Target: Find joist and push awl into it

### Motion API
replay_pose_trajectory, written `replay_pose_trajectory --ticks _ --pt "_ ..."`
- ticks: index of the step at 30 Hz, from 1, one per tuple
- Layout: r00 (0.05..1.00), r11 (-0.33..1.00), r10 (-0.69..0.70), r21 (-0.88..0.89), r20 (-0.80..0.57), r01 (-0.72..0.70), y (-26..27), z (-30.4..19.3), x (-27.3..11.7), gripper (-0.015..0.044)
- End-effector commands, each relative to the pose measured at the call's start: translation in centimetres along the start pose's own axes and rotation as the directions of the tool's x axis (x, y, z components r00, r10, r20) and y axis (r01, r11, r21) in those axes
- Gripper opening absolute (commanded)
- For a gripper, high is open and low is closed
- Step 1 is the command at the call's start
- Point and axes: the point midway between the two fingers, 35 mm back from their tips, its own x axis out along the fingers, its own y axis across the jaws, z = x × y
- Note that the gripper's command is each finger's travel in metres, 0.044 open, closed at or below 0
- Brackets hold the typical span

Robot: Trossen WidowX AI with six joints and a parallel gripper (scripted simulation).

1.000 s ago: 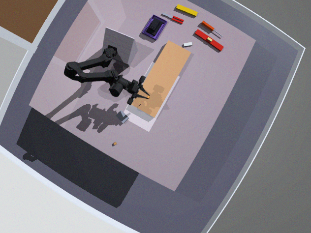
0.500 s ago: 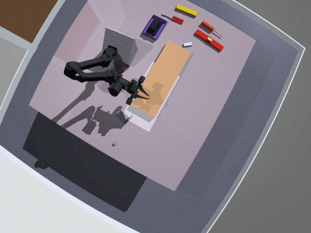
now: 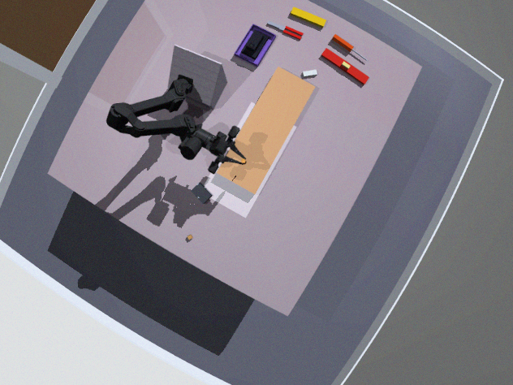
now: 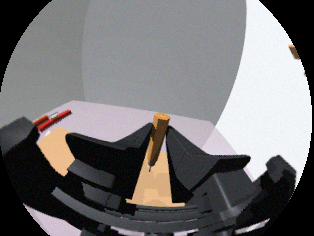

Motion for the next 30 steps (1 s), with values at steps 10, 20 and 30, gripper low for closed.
replay_pose_trajectory --ticks 10,20,30 --pt "1.000 1.000 0.007 -0.004 0.004 -0.007 0.2 -0.6 0.1 0.0000" --pt "1.000 1.000 0.007 -0.004 0.004 -0.007 0.2 -1.1 0.2 0.0000" --pt "1.000 1.000 0.007 -0.004 0.003 -0.007 0.2 -1.6 0.2 0.0000"
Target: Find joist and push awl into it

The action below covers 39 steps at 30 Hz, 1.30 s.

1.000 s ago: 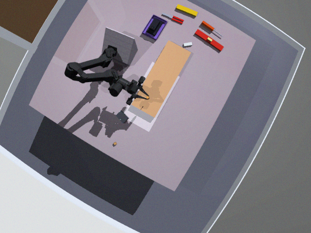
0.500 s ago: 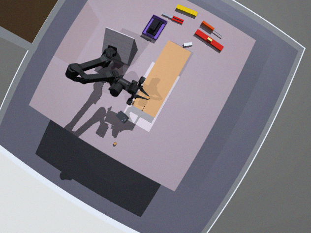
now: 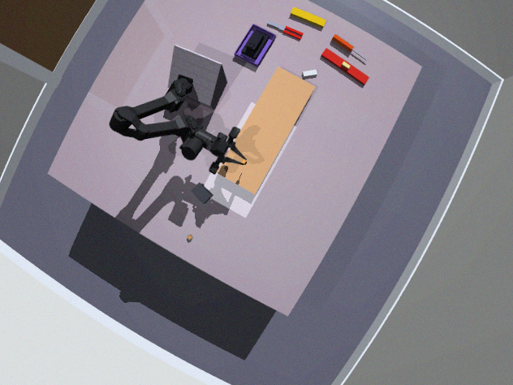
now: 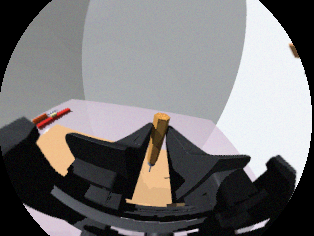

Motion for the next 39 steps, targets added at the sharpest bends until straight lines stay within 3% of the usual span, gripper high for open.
replay_pose_trajectory --ticks 1,39 --pt "1.000 1.000 0.007 -0.003 0.004 -0.007 0.2 -0.2 0.0 0.0000" --pt "1.000 1.000 0.008 -0.005 0.003 -0.008 0.2 -3.0 0.2 0.0000"
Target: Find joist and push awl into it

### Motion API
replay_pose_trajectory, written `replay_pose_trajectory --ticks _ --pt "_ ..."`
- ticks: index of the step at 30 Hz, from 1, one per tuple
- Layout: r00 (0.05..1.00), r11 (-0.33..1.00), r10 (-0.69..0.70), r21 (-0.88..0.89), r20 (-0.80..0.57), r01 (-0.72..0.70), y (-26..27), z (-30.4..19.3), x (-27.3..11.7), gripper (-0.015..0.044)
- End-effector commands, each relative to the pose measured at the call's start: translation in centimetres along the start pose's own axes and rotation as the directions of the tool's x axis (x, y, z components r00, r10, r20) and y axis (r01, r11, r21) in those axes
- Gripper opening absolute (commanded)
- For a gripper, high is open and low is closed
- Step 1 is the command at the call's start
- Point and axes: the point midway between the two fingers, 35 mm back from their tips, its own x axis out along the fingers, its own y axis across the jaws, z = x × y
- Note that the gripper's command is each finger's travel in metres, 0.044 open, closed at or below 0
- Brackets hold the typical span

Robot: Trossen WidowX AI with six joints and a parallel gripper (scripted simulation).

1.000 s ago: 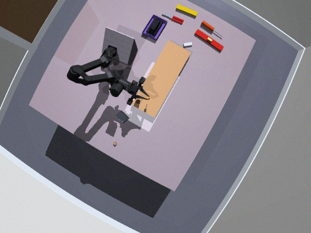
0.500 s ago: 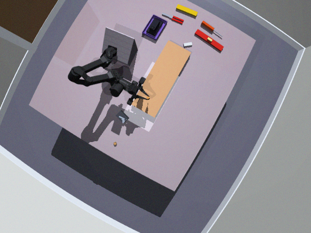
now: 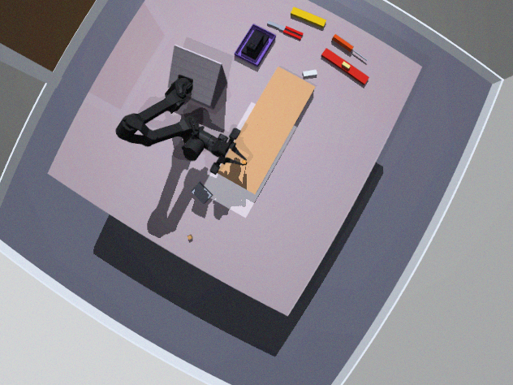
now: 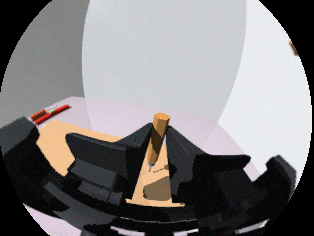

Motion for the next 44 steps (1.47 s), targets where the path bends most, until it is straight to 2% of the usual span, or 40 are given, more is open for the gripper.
replay_pose_trajectory --ticks 1,13,44 --pt "1.000 1.000 0.007 -0.003 0.003 -0.007 0.2 -0.7 0.1 0.0000" --pt "1.000 1.000 0.008 -0.004 0.003 -0.008 0.3 -2.5 0.0 0.0000" --pt "1.000 1.000 0.002 -0.003 0.007 -0.002 0.1 -2.4 0.0 0.0000"
